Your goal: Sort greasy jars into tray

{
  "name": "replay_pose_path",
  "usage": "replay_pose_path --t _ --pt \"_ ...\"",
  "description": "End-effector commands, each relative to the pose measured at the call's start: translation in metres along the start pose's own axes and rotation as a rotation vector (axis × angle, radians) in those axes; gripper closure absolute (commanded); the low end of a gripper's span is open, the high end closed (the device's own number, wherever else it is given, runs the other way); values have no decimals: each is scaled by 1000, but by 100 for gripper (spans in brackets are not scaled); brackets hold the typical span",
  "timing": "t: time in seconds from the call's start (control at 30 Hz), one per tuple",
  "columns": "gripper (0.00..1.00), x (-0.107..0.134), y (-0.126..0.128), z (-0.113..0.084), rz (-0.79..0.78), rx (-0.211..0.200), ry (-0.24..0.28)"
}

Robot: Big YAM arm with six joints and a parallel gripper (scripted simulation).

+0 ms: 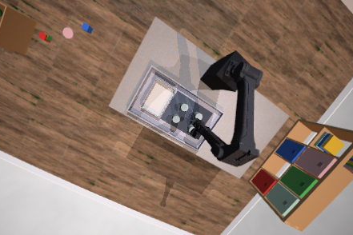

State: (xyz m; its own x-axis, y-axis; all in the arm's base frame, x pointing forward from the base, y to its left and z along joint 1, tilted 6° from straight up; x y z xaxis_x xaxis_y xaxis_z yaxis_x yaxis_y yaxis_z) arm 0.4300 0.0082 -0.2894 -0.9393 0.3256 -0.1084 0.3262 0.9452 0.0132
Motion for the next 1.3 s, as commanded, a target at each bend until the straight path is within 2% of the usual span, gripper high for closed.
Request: replay_pose_path --t 0.0,1.27 --pt "100 4 0 -4 8 5 -2" --pt "100 8 -1 -4 8 5 -2"
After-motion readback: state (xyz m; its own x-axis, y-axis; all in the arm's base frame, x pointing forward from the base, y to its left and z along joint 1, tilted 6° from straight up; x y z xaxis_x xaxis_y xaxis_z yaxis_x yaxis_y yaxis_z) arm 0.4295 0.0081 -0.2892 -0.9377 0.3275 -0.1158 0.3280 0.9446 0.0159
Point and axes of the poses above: the point where the finger pads meet when closed, its own z axis out along the fingers, its own y axis across the jaws, x = y × z, the point moved 1 cm from there along -z, back along the fingers, and after that the axes turned 11 degrees about z, right-handed, at the moved point
